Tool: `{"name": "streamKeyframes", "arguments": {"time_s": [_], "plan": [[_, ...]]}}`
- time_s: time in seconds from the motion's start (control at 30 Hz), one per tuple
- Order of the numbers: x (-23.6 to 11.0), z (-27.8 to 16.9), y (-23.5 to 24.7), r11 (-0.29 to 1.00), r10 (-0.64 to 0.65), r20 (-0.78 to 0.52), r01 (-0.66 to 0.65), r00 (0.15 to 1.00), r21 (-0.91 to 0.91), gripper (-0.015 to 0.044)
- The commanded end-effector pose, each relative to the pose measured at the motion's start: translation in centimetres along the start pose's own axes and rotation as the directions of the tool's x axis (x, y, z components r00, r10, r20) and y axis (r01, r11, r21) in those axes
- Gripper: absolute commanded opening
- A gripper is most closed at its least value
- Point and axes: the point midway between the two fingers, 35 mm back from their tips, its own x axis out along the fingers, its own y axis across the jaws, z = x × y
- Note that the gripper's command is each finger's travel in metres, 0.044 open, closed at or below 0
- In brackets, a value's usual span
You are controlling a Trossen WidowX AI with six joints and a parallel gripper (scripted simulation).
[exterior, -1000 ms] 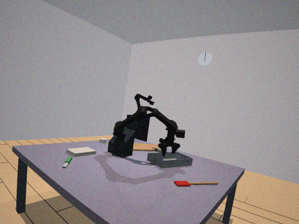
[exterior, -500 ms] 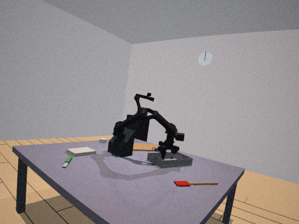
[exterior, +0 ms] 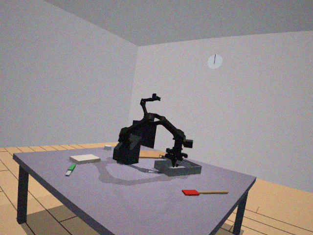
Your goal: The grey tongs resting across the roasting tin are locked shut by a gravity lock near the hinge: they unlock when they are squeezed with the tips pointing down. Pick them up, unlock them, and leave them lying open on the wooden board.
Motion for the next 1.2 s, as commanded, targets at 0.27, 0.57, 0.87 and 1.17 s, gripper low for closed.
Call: {"name": "streamKeyframes", "arguments": {"time_s": [0.27,0.57,0.87,1.17], "plan": [[0.0,0.0,0.0,1.000,-0.001,0.000,0.001,1.000,0.001,0.0045],[0.0,0.0,0.0,1.000,-0.001,0.000,0.001,1.000,0.001,-0.0113],[-10.2,-0.3,-0.4,1.000,-0.003,0.000,0.003,1.000,-0.007,-0.0150],[-13.0,0.1,-0.1,1.000,0.000,0.000,0.000,1.000,-0.009,-0.0150]]}}
